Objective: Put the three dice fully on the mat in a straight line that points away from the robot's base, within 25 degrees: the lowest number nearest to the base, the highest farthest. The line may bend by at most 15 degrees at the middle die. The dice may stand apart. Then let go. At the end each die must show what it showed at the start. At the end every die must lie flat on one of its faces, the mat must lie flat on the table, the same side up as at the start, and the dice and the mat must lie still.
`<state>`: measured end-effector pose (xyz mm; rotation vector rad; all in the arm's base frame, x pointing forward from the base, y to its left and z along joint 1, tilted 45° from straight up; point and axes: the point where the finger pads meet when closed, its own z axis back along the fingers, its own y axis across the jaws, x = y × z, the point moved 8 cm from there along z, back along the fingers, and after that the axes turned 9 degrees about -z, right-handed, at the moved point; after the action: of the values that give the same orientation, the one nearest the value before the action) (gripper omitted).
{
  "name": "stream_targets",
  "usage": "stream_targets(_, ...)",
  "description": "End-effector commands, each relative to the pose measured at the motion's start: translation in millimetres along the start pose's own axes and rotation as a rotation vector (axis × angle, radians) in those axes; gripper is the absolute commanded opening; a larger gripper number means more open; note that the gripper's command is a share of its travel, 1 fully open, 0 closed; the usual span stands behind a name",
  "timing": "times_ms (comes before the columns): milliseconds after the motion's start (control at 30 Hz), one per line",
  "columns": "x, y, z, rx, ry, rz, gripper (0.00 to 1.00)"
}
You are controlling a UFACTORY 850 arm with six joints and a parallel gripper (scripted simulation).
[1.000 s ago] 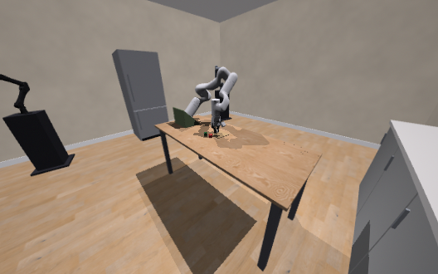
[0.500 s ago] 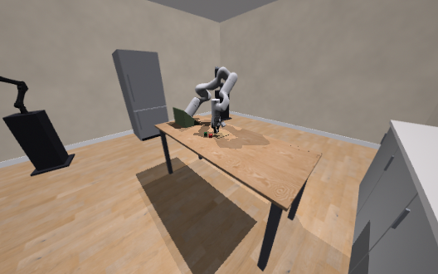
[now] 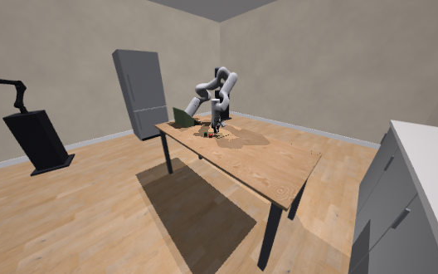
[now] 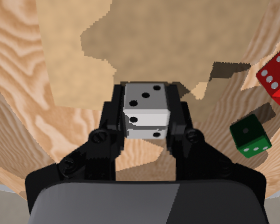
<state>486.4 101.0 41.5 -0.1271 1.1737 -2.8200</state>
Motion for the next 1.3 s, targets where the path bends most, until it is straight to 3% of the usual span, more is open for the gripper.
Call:
stream_targets(0,-0.6,0.0,0.7,0.000,0.002,0.000,0.27)
stream_targets(1267,-0.6,0.0,-3.1,0.000,0.002,0.000,0.27)
